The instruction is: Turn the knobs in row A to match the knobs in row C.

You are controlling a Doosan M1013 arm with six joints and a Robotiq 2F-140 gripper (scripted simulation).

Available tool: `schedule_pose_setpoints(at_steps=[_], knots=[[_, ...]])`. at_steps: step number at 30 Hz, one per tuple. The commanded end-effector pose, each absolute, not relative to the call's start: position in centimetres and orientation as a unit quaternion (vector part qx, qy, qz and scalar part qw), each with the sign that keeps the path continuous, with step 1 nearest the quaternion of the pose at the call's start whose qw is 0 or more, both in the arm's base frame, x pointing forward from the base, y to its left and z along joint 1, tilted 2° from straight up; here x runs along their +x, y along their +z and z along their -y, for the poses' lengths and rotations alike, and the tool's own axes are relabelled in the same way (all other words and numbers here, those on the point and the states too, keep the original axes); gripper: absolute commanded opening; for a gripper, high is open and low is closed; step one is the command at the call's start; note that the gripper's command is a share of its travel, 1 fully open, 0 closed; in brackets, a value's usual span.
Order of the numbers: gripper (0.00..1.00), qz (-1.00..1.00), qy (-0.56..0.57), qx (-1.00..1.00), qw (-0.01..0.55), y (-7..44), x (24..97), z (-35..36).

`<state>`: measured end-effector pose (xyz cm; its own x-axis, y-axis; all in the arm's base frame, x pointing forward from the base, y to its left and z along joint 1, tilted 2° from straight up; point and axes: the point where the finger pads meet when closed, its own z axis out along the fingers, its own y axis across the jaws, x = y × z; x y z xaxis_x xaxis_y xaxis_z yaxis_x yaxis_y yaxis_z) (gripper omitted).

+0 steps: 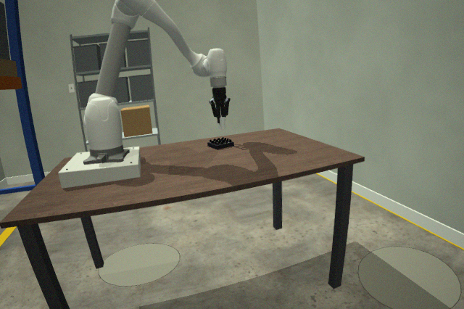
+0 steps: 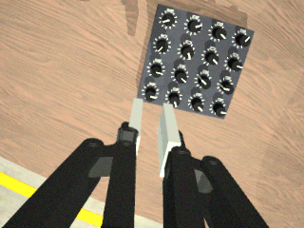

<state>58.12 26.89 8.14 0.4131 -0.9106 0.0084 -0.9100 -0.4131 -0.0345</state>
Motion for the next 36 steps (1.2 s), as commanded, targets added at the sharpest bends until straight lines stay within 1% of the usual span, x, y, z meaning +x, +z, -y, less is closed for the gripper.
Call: schedule_pose_setpoints(at_steps=[1,17,36], knots=[[0.12,-0.542,-0.013,-0.840,0.012,8.2,58.1,-26.9],[0.12,-0.542,-0.013,-0.840,0.012,7.8,58.1,-26.9],[0.12,-0.542,-0.013,-0.840,0.012,5.9,58.2,-26.9]])
